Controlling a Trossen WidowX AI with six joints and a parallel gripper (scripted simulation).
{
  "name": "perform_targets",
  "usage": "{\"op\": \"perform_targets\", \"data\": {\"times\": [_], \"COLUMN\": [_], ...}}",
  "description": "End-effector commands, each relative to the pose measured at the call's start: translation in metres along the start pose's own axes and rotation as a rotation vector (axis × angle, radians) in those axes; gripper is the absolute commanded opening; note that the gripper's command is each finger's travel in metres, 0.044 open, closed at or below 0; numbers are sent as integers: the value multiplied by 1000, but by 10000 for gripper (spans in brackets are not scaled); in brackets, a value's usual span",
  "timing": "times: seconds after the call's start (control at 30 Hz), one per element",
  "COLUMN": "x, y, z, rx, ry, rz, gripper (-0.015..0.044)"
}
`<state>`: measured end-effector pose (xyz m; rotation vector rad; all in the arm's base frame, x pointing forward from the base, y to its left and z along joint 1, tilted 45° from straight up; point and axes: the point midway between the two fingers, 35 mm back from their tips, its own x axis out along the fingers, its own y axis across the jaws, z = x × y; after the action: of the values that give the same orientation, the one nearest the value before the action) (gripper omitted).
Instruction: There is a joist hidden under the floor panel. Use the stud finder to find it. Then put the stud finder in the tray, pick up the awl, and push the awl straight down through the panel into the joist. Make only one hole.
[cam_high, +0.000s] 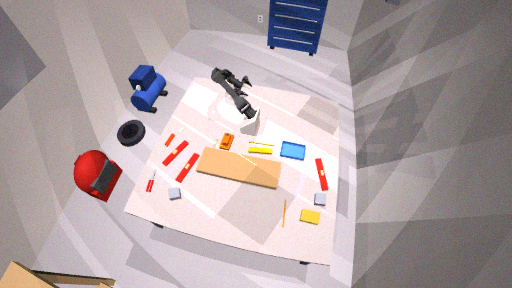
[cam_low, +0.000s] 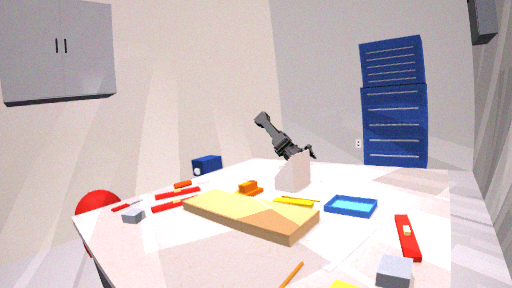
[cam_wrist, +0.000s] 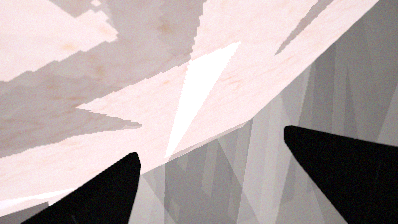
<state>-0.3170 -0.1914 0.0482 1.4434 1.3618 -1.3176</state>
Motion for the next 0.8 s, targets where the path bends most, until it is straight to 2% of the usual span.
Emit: {"op": "perform_targets", "data": {"times": [0.0,0.27,0.77], "x": [-37,-97,-165], "y": [27,82,202], "z": [19,40,57], "rx": [-92,-237,-698], "ry": [-57,-183,-415], "rz": [-98,-254,-492], "gripper": [440,440,440]}}
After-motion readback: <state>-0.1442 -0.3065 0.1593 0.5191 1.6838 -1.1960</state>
